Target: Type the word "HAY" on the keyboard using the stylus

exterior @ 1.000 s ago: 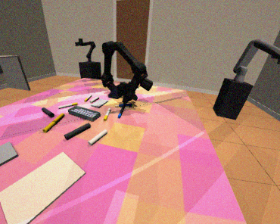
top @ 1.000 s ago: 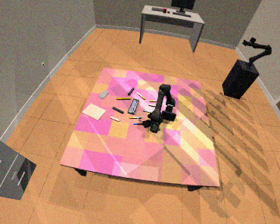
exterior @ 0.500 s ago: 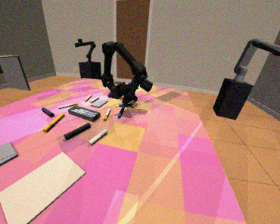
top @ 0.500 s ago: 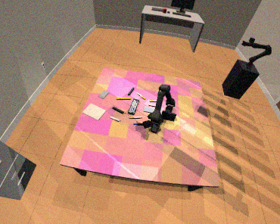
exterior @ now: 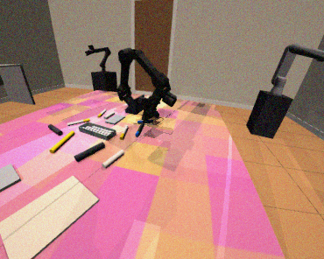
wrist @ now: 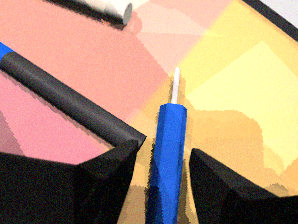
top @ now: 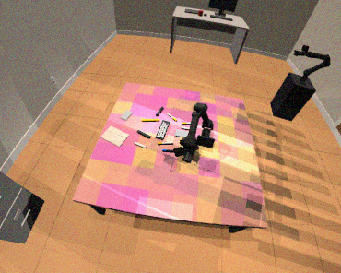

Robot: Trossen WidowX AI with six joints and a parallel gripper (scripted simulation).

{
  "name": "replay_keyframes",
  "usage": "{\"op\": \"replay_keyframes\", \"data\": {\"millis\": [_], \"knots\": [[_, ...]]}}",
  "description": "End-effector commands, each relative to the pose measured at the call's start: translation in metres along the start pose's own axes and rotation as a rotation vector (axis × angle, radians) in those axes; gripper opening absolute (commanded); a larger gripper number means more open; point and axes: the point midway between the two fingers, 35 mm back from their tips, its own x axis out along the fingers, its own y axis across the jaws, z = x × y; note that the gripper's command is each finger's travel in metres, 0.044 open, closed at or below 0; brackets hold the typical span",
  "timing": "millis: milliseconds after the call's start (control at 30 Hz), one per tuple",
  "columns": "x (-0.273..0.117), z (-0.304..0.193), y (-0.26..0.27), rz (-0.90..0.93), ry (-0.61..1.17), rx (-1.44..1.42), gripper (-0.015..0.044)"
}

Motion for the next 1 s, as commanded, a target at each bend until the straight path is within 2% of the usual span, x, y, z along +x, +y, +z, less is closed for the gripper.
{"op": "replay_keyframes", "data": {"millis": [0, 200, 900, 967], "knots": [[0.005, -0.001, -0.003, -0.01, -0.008, -0.014, 0.015], [0.005, -0.001, -0.003, -0.01, -0.008, -0.014, 0.015], [0.0, 0.0, 0.0, 0.001, 0.0, 0.0, 0.001], [-0.009, 0.006, 0.001, -0.001, -0.003, -0.004, 0.0062]]}}
